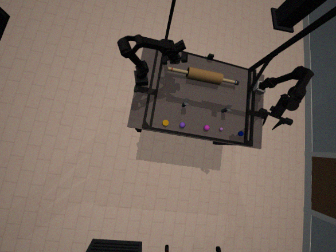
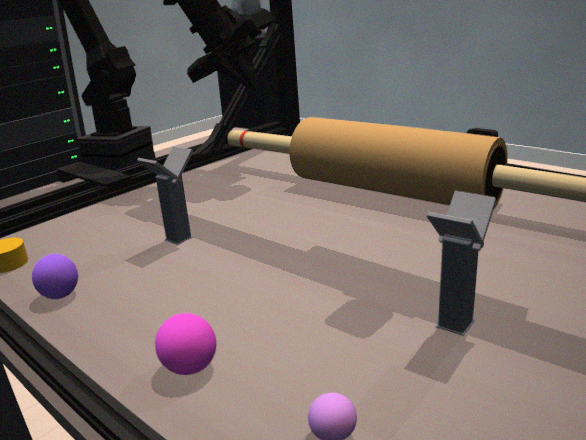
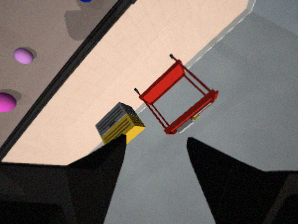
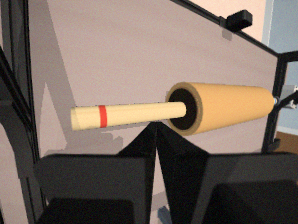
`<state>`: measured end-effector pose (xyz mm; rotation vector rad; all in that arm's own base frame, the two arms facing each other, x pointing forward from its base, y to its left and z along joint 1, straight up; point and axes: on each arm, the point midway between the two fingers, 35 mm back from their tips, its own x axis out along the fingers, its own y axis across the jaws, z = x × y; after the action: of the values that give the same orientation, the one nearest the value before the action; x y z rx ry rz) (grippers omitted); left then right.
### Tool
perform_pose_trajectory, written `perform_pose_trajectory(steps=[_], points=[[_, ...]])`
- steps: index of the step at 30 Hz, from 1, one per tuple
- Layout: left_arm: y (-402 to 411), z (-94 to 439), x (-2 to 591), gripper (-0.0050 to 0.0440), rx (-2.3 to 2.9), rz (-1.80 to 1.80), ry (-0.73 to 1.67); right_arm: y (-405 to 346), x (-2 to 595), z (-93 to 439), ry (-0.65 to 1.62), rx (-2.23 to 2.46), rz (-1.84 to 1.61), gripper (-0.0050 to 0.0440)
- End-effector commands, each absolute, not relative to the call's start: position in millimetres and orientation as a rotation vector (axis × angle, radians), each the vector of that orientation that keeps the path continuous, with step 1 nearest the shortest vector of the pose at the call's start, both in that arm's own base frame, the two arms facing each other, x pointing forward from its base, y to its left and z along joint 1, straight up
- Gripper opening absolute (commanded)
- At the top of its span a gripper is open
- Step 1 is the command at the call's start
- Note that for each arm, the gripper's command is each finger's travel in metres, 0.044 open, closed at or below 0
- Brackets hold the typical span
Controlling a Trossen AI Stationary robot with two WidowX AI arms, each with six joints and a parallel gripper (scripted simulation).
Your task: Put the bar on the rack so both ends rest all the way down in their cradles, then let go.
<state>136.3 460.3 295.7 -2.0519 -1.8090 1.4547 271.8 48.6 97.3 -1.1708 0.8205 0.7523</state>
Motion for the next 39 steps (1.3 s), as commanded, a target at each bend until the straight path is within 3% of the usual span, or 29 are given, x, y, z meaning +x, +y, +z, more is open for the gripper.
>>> perform_pose_trajectory(steps=[1,17,24,32,34,37,39], points=[[460.3,295.7,136.3,0.0271,-2.052,1.455,-1.809,48.6,271.8,97.3,0.820,-1.171,0.752,0.0000],[460.3,295.7,136.3,0.0271,-2.052,1.455,-1.809,48.6,271.8,97.3,0.820,-1.171,0.752,0.0000],[460.3,295.7,136.3,0.0439,-2.052,1.455,-1.809,48.6,271.8,97.3,0.820,-1.171,0.752,0.0168],[460.3,295.7,136.3,0.0440,-2.052,1.455,-1.809,48.6,271.8,97.3,0.820,-1.171,0.752,0.0360],[460.3,295.7,136.3,0.0440,-2.052,1.455,-1.809,48.6,271.8,97.3,0.820,-1.171,0.752,0.0360],[460.3,295.7,136.3,0.0440,-2.052,1.455,-1.809,48.6,271.8,97.3,0.820,-1.171,0.752,0.0432],[460.3,295.7,136.3,0.0440,-2.052,1.455,-1.809,48.6,271.8,97.3,0.820,-1.171,0.752,0.0440]])
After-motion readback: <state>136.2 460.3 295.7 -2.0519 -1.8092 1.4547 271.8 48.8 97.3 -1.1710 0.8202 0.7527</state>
